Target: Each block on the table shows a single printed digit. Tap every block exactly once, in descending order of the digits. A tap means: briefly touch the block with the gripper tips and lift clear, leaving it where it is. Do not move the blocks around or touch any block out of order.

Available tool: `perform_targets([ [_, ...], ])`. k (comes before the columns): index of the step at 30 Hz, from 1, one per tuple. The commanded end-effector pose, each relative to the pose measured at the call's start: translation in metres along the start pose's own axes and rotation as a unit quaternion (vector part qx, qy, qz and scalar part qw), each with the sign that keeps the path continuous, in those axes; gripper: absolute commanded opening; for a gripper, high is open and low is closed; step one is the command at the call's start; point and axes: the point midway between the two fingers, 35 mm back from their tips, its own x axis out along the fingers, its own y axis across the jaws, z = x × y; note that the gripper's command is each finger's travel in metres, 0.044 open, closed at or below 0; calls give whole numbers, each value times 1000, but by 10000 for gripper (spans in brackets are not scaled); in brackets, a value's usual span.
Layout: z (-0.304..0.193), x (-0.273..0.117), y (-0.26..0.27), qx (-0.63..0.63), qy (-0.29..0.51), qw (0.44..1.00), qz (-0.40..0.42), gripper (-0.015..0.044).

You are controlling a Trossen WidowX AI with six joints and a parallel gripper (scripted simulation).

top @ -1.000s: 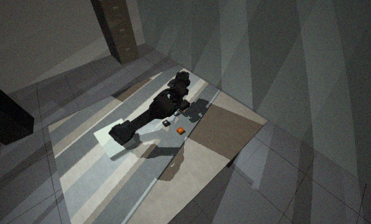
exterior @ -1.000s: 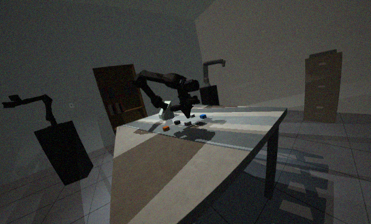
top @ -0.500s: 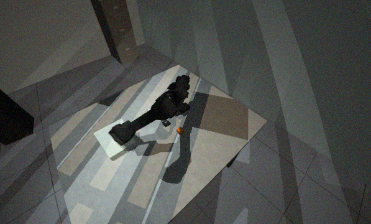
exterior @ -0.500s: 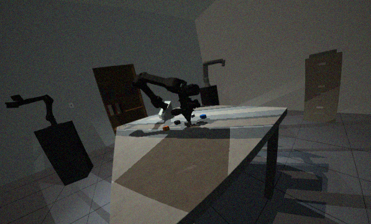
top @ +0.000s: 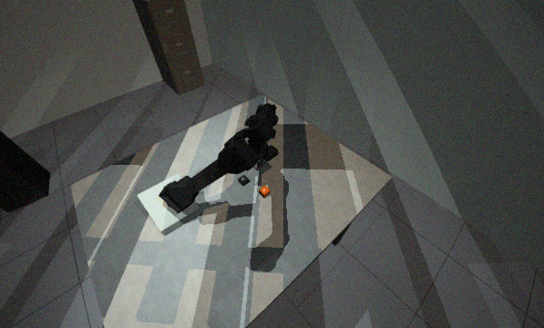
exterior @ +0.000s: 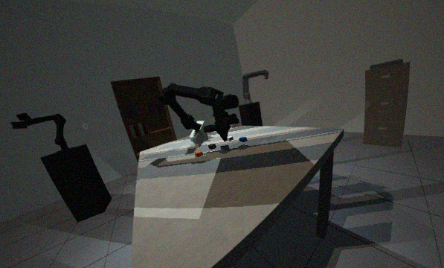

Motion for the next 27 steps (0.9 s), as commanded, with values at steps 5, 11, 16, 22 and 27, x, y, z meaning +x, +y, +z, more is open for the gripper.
perform_targets([
  [5, 0, -76, -1, 5, 3, 1000, 3, 20],
  [11, 0, -79, -2, 5, 3, 1000, 3, 20],
  [16, -13, -81, -35, 4, 3, 1000, 4, 20],
  [22, -57, -81, -107, 3, 4, 1000, 3, 20],
  [27, -79, -79, -131, 3, 5, 1000, 1, 20],
])
